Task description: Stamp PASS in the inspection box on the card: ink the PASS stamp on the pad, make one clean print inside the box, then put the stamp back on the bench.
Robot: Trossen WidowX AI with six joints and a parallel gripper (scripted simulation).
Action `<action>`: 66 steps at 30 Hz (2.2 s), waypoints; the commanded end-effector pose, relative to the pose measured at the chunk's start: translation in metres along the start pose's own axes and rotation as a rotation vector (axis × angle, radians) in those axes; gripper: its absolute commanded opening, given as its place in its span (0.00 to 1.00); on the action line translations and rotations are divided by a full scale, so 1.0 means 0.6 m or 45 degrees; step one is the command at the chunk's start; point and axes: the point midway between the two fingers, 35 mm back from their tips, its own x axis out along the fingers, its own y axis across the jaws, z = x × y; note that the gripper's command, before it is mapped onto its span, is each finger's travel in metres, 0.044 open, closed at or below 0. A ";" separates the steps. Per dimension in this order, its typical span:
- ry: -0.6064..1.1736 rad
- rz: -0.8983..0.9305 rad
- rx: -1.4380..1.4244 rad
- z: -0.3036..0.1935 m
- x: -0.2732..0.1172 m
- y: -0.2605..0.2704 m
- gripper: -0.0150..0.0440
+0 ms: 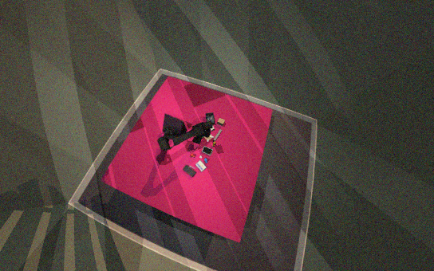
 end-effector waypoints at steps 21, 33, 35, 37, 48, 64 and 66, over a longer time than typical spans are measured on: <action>0.008 -0.018 -0.010 -0.070 0.012 -0.102 0.25; 0.007 -0.015 -0.011 -0.068 0.045 -0.102 0.25; 0.007 -0.015 -0.011 -0.068 0.050 -0.102 0.25; 0.007 -0.015 -0.011 -0.068 0.056 -0.102 0.25; 0.007 -0.016 -0.011 -0.069 0.085 -0.104 0.25; 0.008 -0.023 -0.010 -0.074 0.122 -0.108 0.25; 0.006 -0.014 0.000 -0.070 0.118 -0.107 0.30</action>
